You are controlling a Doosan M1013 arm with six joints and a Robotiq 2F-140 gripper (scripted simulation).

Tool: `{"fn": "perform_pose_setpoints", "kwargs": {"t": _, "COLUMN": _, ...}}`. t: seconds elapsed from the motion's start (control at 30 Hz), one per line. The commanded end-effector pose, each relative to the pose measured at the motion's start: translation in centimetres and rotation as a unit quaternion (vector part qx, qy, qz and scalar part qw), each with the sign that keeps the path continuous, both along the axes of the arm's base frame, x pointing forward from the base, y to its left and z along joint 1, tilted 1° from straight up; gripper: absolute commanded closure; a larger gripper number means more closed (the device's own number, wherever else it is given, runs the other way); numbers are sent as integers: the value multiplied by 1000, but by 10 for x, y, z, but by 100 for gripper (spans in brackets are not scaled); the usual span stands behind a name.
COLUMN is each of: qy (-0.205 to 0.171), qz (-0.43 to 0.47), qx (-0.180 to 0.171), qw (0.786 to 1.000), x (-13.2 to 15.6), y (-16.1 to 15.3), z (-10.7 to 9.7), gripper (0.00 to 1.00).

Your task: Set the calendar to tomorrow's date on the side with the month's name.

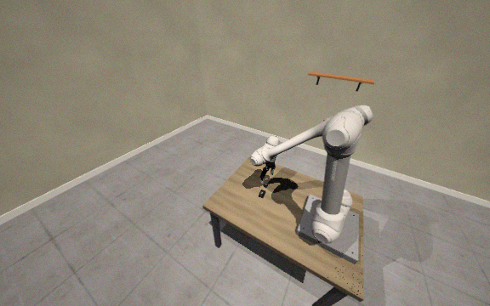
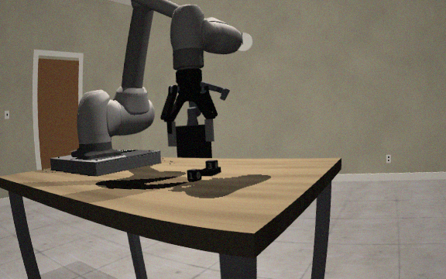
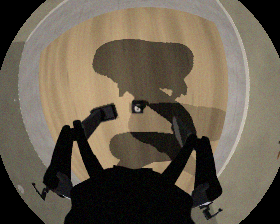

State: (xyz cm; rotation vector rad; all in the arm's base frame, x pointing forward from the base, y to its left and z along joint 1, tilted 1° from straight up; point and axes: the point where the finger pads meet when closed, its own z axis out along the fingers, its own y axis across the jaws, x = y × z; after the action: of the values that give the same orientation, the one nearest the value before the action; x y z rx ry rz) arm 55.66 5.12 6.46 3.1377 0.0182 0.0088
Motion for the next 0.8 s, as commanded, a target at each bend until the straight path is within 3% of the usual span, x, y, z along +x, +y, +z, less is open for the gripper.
{"fn": "perform_pose_setpoints", "kwargs": {"t": 0.0, "qy": -1, "qz": -82, "qx": -1, "qw": 997, "x": 0, "y": 0, "z": 1, "gripper": 0}}
{"fn": "perform_pose_setpoints", "kwargs": {"t": 0.13, "qy": -1, "qz": -110, "qx": -1, "qw": 994, "x": 0, "y": 0, "z": 1, "gripper": 0}}
{"fn": "perform_pose_setpoints", "kwargs": {"t": 0.2, "qy": -1, "qz": -174, "qx": 0, "qw": 985, "x": 0, "y": 0, "z": 1, "gripper": 0}}
{"fn": "perform_pose_setpoints", "kwargs": {"t": 0.47, "qy": -2, "qz": -287, "qx": 0, "qw": 958, "x": 0, "y": 0, "z": 2, "gripper": 0}}
{"fn": "perform_pose_setpoints", "kwargs": {"t": 0.6, "qy": -2, "qz": -365, "qx": 1, "qw": 931, "x": 0, "y": 0, "z": 3, "gripper": 0}}
{"fn": "perform_pose_setpoints", "kwargs": {"t": 0.7, "qy": -2, "qz": -371, "qx": 1, "qw": 929, "x": 0, "y": 0, "z": 3, "gripper": 0}}
{"fn": "perform_pose_setpoints", "kwargs": {"t": 0.77, "qy": -2, "qz": -432, "qx": 1, "qw": 902, "x": 0, "y": 0, "z": 3, "gripper": 0}}
